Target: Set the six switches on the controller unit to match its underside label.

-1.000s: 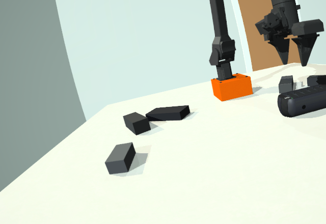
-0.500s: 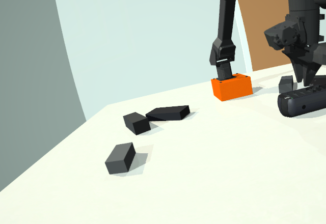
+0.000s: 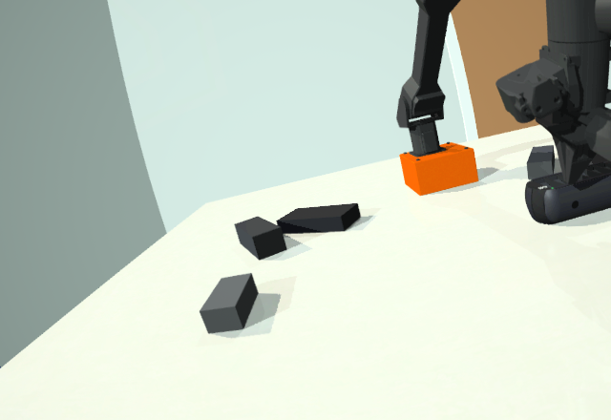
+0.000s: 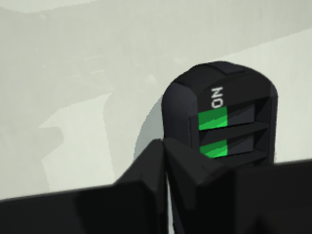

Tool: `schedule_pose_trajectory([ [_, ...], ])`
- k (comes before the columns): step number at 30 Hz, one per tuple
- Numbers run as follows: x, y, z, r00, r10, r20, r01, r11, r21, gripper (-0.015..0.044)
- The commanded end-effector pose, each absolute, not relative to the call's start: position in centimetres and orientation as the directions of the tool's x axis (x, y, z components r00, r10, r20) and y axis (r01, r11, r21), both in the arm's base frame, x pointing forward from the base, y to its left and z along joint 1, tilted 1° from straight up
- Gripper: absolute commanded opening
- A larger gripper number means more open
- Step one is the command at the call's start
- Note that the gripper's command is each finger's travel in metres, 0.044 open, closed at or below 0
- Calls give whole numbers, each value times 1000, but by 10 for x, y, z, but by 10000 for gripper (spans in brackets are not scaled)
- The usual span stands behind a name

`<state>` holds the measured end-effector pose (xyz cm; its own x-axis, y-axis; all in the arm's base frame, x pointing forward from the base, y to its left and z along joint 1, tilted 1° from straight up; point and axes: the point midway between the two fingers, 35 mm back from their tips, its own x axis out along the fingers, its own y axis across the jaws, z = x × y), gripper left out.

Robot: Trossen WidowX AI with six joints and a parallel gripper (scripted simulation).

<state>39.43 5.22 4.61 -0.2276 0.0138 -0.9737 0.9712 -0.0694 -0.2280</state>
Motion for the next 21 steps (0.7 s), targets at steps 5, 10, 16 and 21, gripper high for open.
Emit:
schedule_pose_trajectory([
  [5,396,52,34,-229,17,-973,971,-66,-229,0],
  [10,397,52,26,-229,17,-973,971,-66,-229,0],
  [16,398,52,16,-229,17,-973,971,-66,-229,0],
  [21,398,52,8,-229,17,-973,971,-66,-229,0],
])
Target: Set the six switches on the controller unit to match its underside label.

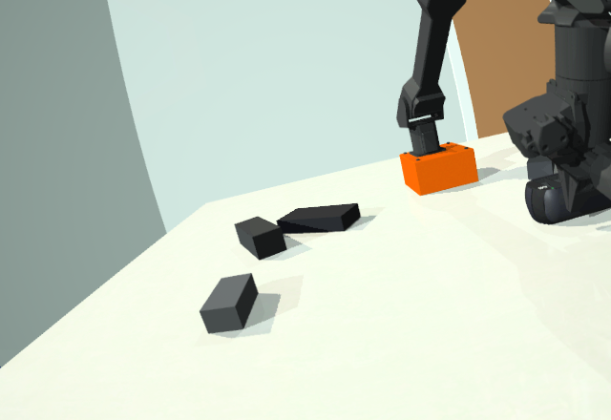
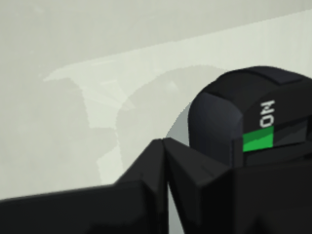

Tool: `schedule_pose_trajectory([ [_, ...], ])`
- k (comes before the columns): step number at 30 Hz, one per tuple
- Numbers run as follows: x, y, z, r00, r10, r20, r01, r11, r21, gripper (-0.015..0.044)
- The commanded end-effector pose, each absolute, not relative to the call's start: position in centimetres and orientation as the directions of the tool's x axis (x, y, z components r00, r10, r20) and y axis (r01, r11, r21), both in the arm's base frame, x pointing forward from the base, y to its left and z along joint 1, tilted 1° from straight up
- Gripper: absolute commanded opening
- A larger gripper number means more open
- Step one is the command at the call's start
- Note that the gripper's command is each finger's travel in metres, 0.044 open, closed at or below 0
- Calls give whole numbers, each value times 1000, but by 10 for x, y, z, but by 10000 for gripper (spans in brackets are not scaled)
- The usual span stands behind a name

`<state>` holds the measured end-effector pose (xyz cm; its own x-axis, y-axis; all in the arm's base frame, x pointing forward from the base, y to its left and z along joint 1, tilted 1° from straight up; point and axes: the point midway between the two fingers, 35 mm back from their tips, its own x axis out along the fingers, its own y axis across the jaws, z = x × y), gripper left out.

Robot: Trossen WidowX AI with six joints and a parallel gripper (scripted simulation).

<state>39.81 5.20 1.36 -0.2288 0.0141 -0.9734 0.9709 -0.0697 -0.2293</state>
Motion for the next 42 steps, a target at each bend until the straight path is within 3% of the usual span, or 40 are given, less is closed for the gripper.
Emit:
schedule_pose_trajectory([
  [1,398,52,7,-229,17,-973,971,-66,-229,0],
  [42,387,53,-7,-230,17,-973,971,-66,-231,0],
])
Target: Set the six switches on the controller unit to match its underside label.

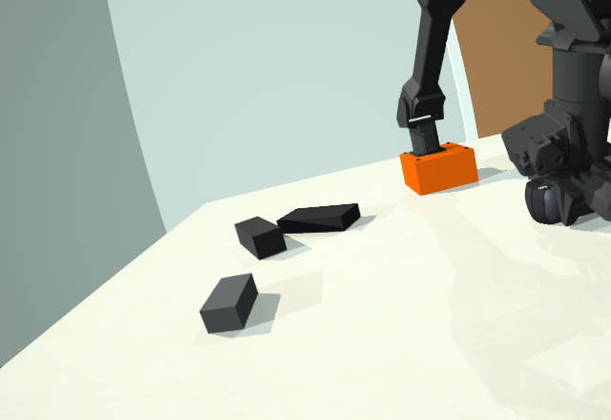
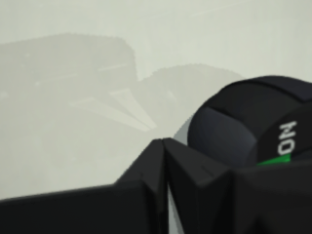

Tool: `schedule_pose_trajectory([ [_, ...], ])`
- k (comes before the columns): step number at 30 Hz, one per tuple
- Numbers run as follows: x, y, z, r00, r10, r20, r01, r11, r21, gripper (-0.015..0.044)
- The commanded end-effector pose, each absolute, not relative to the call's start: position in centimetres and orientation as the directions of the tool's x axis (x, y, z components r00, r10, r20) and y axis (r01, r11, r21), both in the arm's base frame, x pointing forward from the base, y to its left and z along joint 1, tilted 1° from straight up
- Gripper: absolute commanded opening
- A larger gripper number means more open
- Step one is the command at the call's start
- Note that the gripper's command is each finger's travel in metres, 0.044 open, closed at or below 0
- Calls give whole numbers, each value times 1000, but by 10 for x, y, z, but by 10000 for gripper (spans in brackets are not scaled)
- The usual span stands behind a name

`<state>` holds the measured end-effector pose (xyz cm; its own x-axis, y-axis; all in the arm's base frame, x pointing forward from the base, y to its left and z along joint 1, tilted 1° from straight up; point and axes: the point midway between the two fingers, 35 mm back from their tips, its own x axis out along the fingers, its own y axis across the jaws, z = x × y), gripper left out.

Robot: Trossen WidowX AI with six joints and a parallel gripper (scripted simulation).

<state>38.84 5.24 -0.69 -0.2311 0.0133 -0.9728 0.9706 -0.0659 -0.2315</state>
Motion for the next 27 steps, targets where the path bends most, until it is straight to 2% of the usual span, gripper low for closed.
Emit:
schedule_pose_trajectory([
  [1,387,53,-7,-230,17,-973,971,-66,-231,0],
  [27,361,56,-8,-232,17,-972,970,-66,-233,0],
])
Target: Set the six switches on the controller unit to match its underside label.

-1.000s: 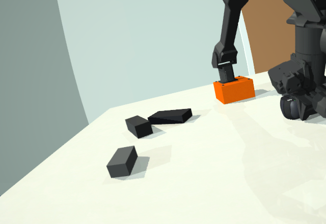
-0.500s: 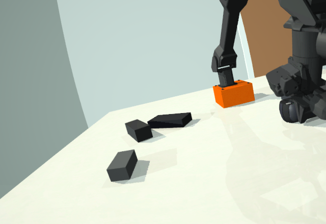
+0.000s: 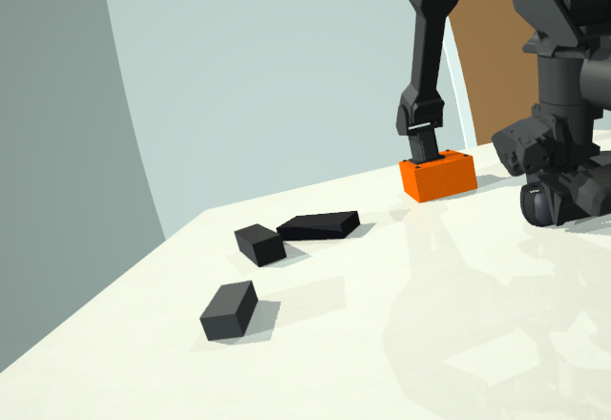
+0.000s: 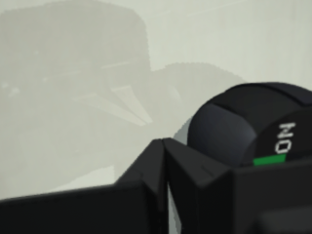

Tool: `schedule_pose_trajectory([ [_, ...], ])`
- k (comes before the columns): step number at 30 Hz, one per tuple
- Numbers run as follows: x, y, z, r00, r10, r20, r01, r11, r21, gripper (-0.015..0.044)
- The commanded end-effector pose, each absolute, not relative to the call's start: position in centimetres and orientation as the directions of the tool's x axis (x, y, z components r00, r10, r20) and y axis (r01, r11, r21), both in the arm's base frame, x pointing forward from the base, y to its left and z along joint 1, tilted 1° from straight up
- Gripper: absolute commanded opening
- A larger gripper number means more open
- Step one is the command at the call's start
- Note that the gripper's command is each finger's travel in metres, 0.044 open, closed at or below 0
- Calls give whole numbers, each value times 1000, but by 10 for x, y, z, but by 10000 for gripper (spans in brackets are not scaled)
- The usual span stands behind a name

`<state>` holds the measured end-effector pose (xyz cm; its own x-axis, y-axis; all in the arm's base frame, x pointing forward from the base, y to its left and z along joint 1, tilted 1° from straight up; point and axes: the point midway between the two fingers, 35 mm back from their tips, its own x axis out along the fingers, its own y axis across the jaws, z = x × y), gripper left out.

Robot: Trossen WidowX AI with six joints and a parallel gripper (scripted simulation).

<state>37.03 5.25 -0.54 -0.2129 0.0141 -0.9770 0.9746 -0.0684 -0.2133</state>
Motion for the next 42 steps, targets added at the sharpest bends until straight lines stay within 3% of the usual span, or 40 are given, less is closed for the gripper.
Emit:
schedule_pose_trajectory([
  [1,360,56,-8,-232,17,-972,970,-66,-233,0],
  [42,328,57,-12,-235,17,-972,970,-66,-236,0],
])
